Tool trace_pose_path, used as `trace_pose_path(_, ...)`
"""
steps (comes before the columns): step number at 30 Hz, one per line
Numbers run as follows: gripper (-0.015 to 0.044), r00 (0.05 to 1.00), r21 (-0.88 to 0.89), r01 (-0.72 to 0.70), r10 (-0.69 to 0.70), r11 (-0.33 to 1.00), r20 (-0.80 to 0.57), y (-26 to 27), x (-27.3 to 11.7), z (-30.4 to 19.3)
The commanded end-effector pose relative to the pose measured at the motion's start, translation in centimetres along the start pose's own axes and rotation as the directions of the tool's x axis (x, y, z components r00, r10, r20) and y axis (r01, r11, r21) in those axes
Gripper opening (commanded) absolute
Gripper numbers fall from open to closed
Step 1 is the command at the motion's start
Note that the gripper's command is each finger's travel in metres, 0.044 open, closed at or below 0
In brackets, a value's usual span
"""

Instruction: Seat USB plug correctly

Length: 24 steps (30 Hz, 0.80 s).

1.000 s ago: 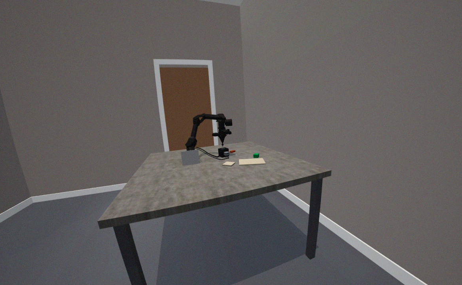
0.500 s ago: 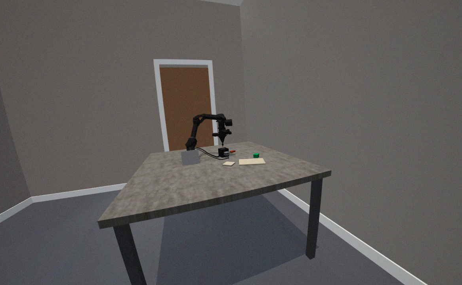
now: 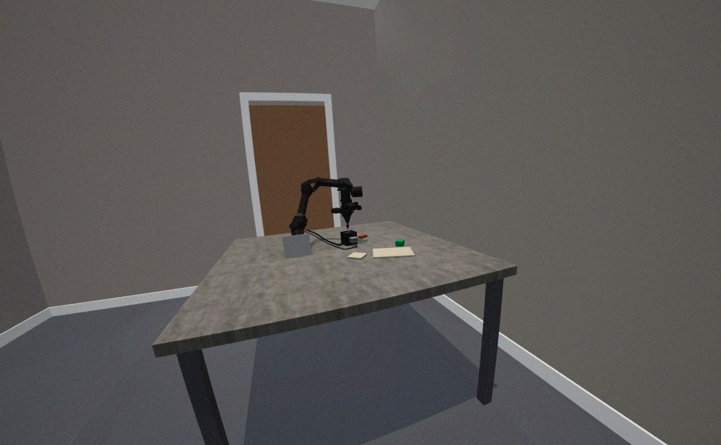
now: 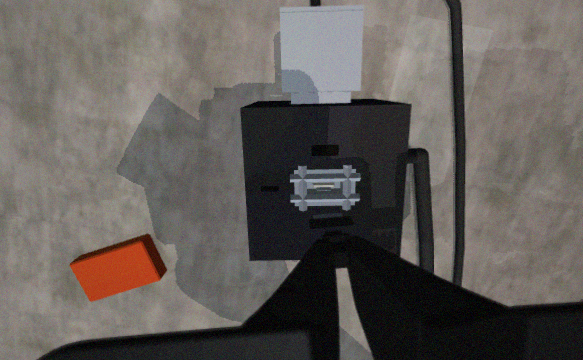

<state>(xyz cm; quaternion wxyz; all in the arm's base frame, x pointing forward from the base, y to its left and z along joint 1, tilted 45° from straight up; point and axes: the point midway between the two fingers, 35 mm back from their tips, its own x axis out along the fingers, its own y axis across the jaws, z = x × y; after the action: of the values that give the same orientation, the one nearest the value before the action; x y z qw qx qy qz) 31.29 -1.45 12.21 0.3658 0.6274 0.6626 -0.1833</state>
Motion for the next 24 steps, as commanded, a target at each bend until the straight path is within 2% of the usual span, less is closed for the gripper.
trace_pose_path(1, 0.0, 1.0, 0.008, 0.002, -0.002, 1.0, 0.004, -0.08, 0.09, 0.07)
trace_pose_path(24, 0.0, 1.0, 0.028, 0.002, -0.002, 1.0, 0.012, -0.09, 0.36, 0.21)
